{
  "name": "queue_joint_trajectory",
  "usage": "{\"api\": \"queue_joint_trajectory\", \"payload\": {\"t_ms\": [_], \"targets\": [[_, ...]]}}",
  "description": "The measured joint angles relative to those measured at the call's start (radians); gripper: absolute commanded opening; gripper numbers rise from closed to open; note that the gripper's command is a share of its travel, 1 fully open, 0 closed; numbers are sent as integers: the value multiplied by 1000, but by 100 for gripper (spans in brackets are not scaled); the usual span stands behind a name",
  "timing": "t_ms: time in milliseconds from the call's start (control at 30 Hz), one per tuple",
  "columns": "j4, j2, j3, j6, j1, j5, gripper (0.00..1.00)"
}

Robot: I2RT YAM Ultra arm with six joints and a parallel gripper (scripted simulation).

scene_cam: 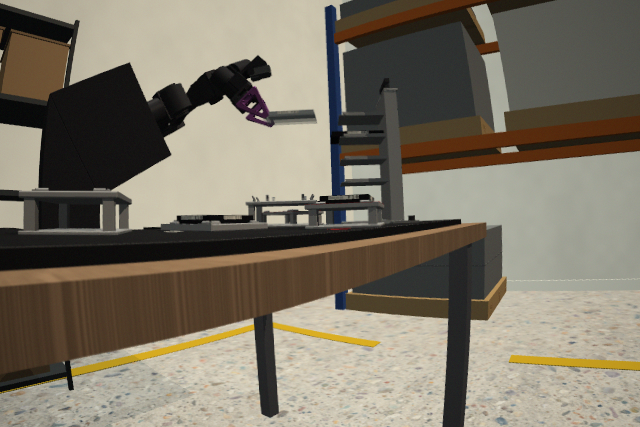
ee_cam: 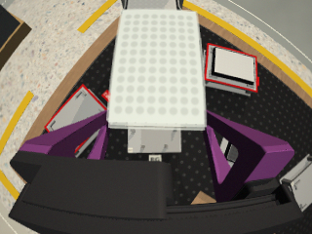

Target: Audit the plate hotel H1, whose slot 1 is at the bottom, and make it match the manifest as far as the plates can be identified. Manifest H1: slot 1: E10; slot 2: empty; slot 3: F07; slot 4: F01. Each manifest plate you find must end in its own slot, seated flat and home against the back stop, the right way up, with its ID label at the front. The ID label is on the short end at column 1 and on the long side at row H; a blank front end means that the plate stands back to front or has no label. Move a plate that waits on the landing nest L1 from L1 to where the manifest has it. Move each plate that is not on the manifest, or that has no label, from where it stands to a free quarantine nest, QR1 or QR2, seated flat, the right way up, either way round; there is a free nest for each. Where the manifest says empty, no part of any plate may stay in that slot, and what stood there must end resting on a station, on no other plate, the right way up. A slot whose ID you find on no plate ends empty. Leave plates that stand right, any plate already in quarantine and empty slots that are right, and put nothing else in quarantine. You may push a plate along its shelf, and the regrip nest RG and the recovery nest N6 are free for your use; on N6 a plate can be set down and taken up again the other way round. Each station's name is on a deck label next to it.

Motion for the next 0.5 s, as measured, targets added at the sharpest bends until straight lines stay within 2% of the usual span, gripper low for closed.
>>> {"api": "queue_joint_trajectory", "payload": {"t_ms": [333,500], "targets": [[55,14,6,50,-141,-134,86],[90,20,6,79,-183,-185,86]]}}
